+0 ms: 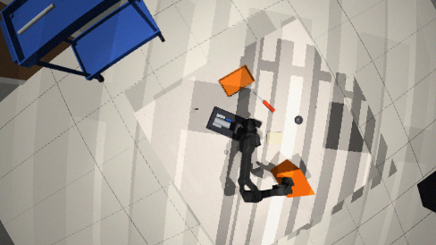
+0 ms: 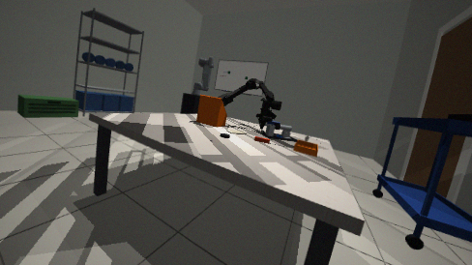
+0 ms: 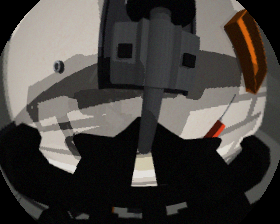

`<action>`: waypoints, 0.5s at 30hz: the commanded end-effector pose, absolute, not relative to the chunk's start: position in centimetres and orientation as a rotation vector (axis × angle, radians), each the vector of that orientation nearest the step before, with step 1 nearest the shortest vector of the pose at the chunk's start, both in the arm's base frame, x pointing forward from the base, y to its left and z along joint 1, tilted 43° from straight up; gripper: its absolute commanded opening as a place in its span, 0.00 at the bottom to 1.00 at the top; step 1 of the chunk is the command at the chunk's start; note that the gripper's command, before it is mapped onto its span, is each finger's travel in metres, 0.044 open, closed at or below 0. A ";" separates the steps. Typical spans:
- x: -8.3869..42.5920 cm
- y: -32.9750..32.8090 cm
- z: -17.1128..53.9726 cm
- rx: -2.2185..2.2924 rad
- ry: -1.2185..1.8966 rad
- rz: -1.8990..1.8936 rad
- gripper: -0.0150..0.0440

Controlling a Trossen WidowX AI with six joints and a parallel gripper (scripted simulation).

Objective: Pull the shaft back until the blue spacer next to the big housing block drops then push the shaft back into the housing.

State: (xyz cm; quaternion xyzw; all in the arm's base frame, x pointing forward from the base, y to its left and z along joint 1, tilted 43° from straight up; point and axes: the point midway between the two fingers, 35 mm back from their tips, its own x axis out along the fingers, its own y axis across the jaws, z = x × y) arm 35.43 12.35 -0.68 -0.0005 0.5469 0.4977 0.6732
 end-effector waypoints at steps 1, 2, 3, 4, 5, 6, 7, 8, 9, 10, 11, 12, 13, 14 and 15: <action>35.9 12.6 -0.4 0.001 1.219 1.121 0.25; 35.9 12.6 -0.4 0.001 1.219 1.121 0.25; 35.9 12.6 -0.4 0.001 1.219 1.121 0.25; 36.0 12.6 -0.3 0.001 1.219 1.121 0.25; 36.0 12.6 -0.3 0.001 1.219 1.121 0.25; 36.0 12.7 -0.3 0.001 1.219 1.121 0.25; 36.1 12.7 -0.3 0.001 1.219 1.121 0.25; 36.1 12.7 -0.3 0.001 1.219 1.121 0.25; 36.1 12.7 -0.3 0.001 1.219 1.121 0.25; 36.1 12.7 -0.2 0.001 1.219 1.121 0.25; 36.2 12.8 -0.2 0.001 1.219 1.121 0.25; 36.2 12.8 -0.2 0.001 1.219 1.121 0.25; 36.2 12.8 -0.2 0.001 1.219 1.121 0.25; 36.3 12.8 -0.2 0.001 1.219 1.121 0.25; 36.3 12.9 -0.2 0.001 1.219 1.121 0.25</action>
